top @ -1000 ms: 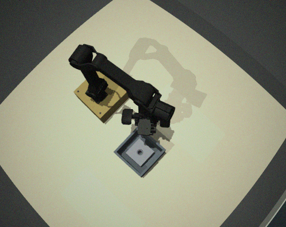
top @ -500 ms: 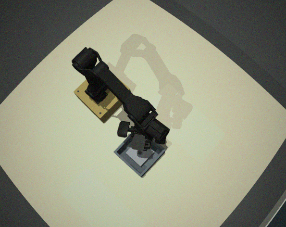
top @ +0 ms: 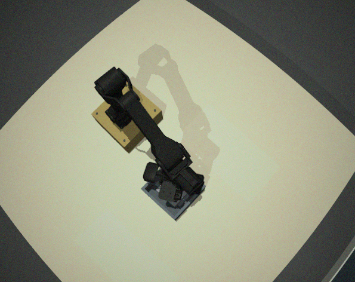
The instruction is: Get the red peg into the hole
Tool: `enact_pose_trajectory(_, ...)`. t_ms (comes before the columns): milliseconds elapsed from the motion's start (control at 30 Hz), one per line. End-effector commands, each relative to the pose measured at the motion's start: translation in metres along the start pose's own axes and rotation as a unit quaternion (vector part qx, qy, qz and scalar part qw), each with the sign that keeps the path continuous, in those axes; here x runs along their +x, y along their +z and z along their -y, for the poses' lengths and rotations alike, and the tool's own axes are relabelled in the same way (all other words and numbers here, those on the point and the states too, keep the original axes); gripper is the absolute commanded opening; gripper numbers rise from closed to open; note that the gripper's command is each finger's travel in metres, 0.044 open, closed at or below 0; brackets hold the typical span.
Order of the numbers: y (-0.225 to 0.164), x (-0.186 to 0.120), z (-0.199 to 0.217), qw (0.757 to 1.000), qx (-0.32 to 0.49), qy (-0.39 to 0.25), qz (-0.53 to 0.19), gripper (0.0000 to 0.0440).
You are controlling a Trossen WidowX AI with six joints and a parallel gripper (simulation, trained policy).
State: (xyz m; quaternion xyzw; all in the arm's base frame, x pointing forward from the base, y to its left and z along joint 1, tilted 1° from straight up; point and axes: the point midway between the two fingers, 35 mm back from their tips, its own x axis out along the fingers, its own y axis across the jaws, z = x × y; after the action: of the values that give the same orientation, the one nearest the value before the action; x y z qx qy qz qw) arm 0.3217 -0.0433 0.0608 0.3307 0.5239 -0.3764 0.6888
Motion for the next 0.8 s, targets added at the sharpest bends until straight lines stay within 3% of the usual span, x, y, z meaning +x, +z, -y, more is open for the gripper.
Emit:
enact_pose_trajectory(0,0.001,0.011,0.001,1.000,-0.001,-0.004,-0.009,0.0010)
enact_pose_trajectory(67,0.001,0.018,0.002,1.000,-0.003,-0.009,-0.014,0.0032)
enact_pose_trajectory(233,0.001,0.032,0.006,0.999,-0.015,-0.023,-0.024,0.0142)
enact_pose_trajectory(367,0.005,0.037,0.003,0.999,-0.018,-0.028,-0.026,0.0149)
enact_pose_trajectory(500,0.017,0.040,-0.003,0.999,-0.021,-0.024,-0.019,0.0242)
enact_pose_trajectory(767,0.040,0.044,-0.013,0.999,-0.029,-0.023,-0.007,0.0386)
